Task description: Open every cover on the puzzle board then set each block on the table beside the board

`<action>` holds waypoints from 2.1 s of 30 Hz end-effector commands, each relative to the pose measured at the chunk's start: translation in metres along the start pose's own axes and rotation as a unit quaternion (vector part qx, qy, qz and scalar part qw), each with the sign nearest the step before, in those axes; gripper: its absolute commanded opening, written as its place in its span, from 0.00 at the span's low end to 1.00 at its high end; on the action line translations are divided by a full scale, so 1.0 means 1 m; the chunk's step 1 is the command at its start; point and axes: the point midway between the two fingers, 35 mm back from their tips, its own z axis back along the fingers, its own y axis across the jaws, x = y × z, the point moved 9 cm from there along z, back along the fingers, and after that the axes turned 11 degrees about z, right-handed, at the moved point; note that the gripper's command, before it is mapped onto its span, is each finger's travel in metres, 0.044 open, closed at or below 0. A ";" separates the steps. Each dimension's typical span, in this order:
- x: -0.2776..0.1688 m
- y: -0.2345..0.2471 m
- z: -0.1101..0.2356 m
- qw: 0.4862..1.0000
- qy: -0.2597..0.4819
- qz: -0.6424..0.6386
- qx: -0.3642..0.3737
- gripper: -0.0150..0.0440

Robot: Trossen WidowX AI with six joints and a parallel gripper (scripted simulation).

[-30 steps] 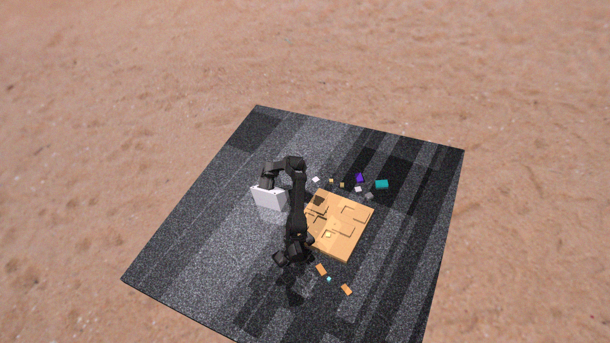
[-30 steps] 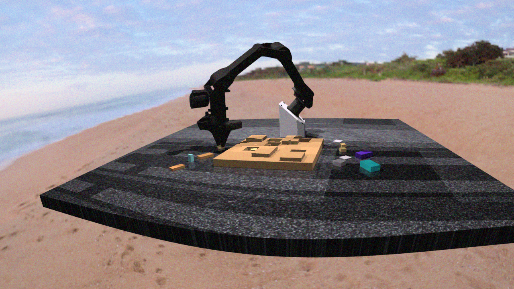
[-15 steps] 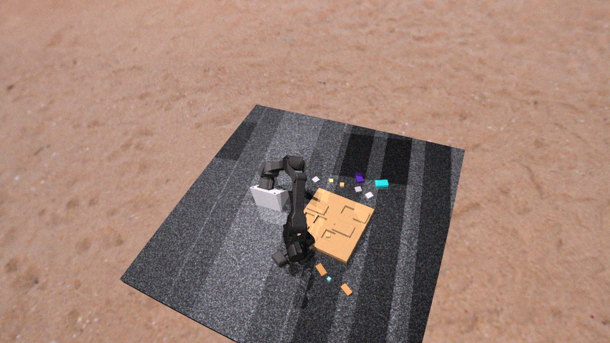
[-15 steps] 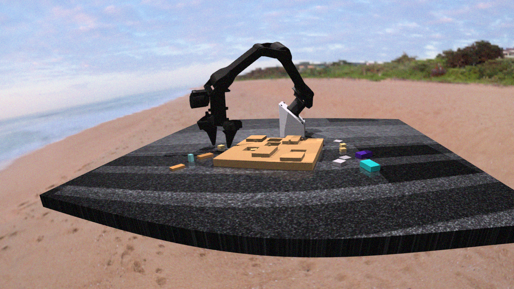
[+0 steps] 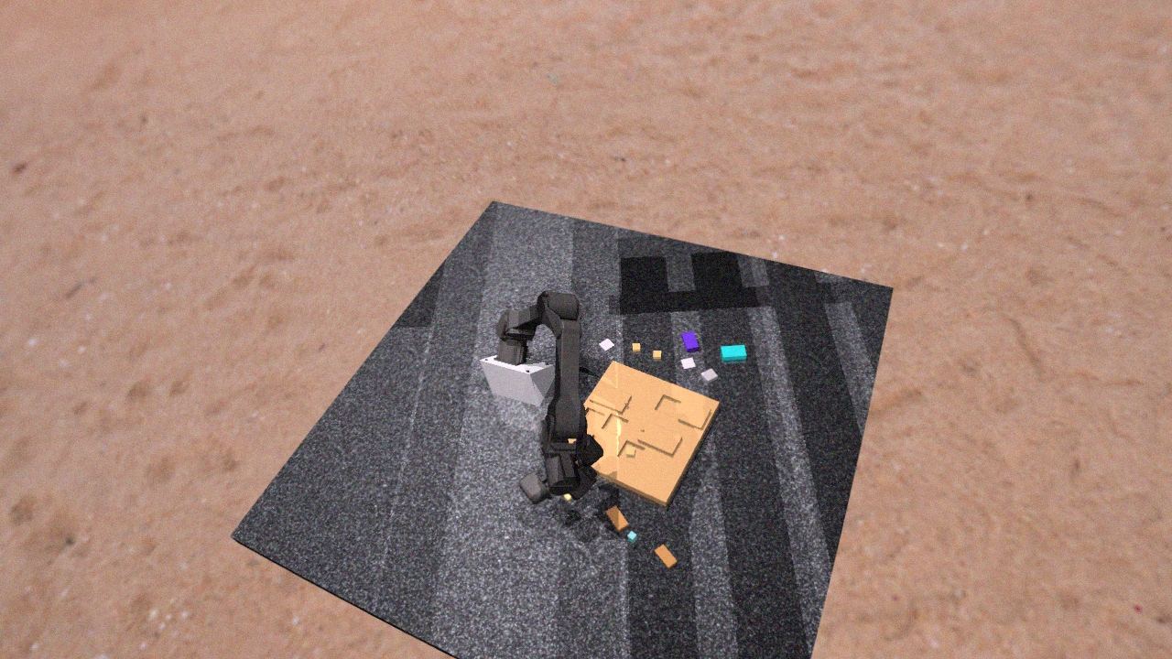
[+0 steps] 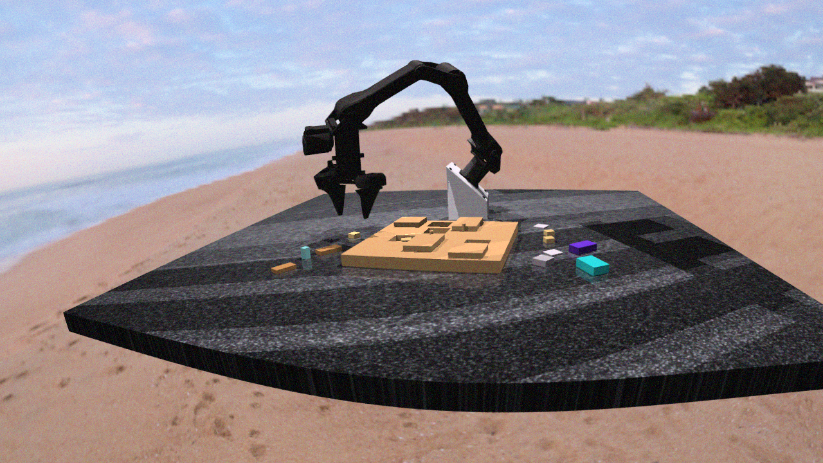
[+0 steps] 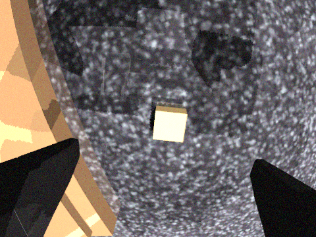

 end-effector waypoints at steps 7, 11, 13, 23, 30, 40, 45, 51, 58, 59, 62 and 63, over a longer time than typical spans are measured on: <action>-0.001 0.000 0.032 1.000 -0.001 0.003 -0.002 1.00; 0.000 0.004 0.034 1.000 -0.001 0.027 -0.003 0.91; 0.005 0.013 0.035 0.995 -0.001 0.096 -0.004 0.82; 0.027 0.066 0.037 0.892 -0.001 0.452 -0.007 0.38; 0.036 0.100 0.037 0.771 0.000 0.636 -0.006 0.25; 0.044 0.152 0.034 0.901 -0.002 0.434 0.000 0.25; 0.044 0.168 0.032 0.929 -0.002 0.370 0.003 0.25; 0.044 0.168 0.032 0.917 -0.002 0.399 0.003 0.25; 0.043 0.169 0.032 0.734 -0.003 0.679 0.002 0.25; 0.043 0.169 0.032 0.700 -0.003 0.714 0.002 0.25; 0.043 0.170 0.032 0.587 -0.003 0.810 0.002 0.25; 0.043 0.170 0.032 0.546 -0.003 0.838 0.002 0.25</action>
